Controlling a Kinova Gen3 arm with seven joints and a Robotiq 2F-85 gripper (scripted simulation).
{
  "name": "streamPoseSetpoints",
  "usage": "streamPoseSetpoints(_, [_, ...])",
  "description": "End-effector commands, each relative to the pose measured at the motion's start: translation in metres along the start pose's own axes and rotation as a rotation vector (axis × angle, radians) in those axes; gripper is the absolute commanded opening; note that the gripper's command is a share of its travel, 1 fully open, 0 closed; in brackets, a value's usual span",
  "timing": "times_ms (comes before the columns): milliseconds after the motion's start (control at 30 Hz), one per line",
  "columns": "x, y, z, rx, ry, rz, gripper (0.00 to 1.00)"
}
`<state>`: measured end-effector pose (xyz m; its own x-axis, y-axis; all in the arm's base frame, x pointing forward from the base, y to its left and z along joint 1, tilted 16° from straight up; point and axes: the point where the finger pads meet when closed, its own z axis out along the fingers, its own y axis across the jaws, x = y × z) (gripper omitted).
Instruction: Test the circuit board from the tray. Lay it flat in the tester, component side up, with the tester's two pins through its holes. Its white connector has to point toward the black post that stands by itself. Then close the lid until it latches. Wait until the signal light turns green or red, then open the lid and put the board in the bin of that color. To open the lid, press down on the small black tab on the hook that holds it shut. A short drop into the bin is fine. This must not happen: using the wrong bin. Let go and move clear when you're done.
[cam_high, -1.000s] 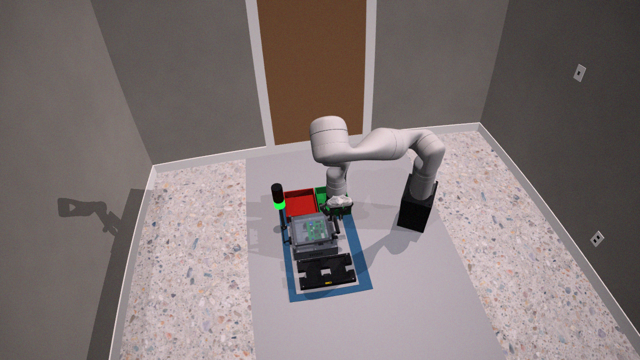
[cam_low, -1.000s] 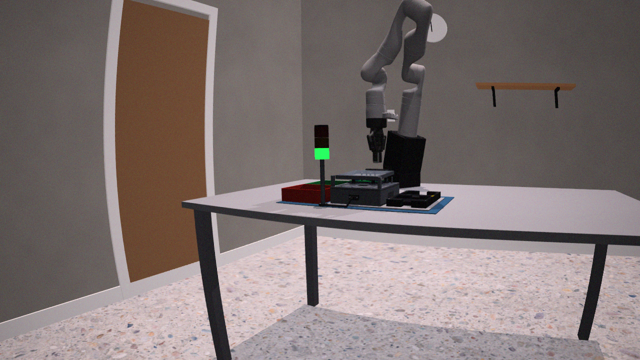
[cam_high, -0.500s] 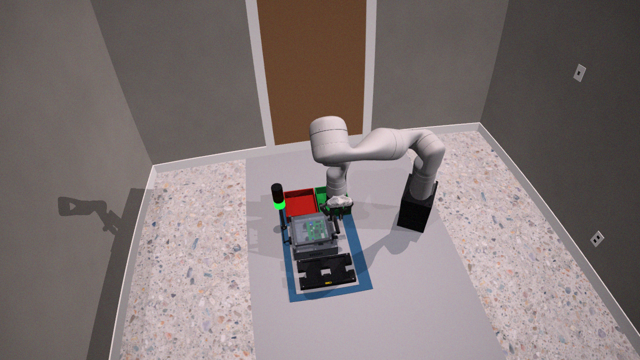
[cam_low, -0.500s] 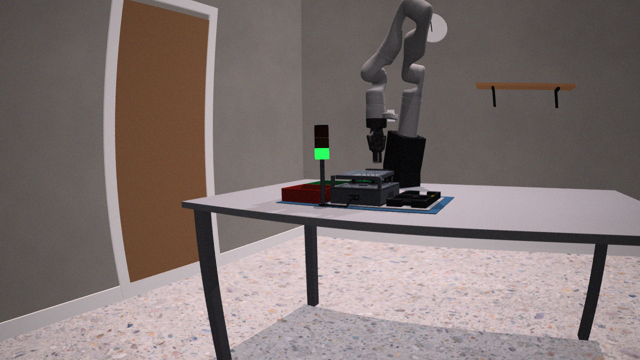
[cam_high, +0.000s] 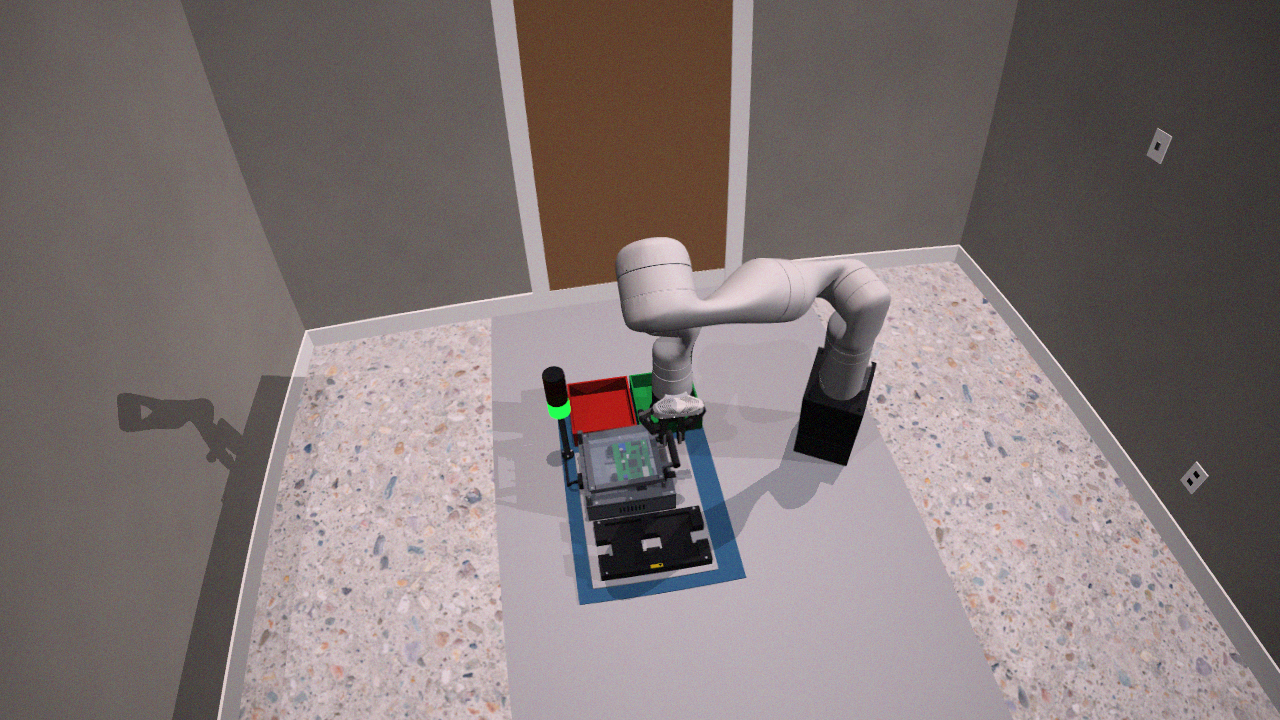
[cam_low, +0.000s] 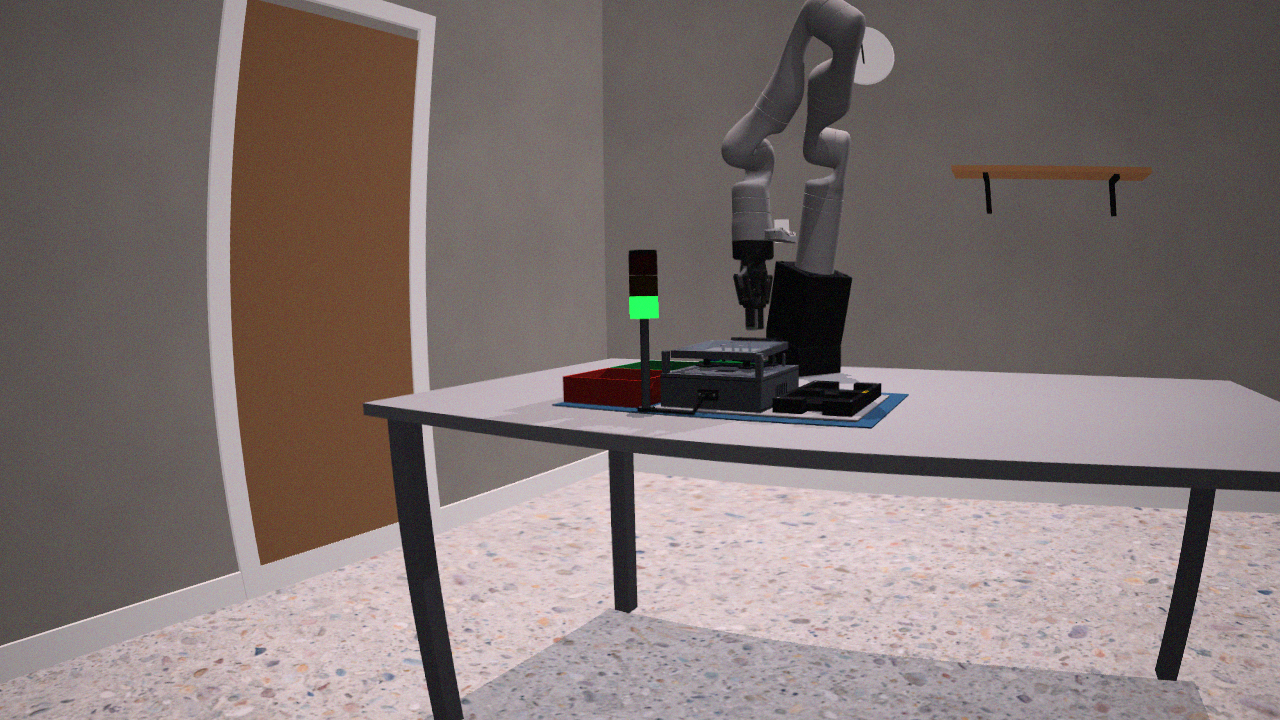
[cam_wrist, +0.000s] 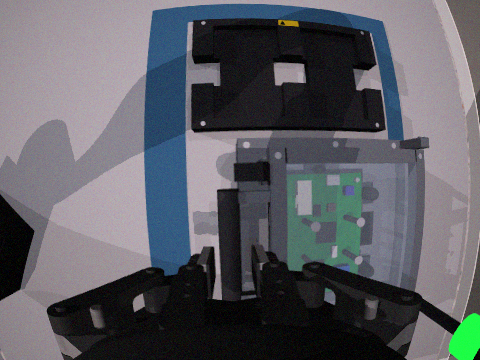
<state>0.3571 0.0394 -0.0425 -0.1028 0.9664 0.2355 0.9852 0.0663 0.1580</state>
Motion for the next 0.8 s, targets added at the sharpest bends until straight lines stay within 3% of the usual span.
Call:
streamPoseSetpoints(0, [-0.0009,-0.0017,0.0042,0.005,-0.001,0.001,0.26])
streamPoseSetpoints(767, [-0.0009,-0.0016,0.0082,0.005,-0.001,0.001,0.26])
